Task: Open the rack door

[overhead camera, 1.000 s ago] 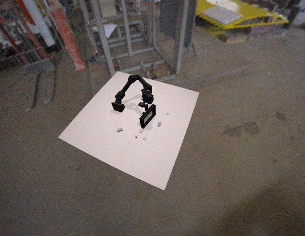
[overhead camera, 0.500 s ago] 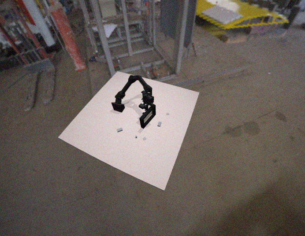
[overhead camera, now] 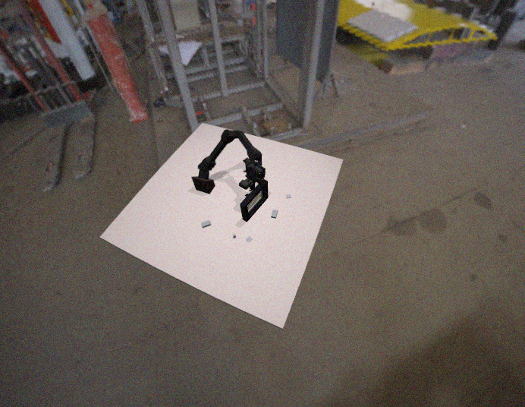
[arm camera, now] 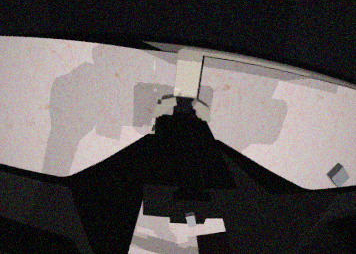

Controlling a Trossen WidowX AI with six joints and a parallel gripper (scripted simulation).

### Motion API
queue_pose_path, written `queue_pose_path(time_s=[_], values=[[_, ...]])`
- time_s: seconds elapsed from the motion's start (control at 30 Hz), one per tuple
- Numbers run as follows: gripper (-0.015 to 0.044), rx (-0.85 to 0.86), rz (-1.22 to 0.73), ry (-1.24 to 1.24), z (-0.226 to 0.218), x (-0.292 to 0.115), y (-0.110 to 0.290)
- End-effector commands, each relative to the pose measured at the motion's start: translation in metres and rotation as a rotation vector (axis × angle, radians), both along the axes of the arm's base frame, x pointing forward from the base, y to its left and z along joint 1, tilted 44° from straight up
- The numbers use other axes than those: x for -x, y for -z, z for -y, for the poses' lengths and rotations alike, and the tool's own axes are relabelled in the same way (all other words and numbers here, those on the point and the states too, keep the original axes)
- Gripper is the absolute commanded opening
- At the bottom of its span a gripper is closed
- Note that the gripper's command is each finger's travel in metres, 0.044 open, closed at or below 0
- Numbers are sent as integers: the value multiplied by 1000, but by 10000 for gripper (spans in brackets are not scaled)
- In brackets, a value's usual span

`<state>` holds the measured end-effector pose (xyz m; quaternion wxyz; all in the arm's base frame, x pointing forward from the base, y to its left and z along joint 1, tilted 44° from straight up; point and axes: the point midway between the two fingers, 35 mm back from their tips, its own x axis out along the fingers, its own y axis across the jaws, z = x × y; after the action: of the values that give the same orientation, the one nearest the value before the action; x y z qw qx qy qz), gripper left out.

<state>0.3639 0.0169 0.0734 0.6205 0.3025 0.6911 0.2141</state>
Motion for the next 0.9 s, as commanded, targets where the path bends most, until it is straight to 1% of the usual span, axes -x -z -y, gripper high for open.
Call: queue_pose_path(time_s=[0.0, 0.37, 0.5, 0.87], values=[[97, 0, -4, 2, -1, 0, 1], [24, 0, -4, 2, -1, 0, 1], [22, 0, 1, -3, -1, 0, 1], [22, -24, 349, -374, -1, 0, 1]])
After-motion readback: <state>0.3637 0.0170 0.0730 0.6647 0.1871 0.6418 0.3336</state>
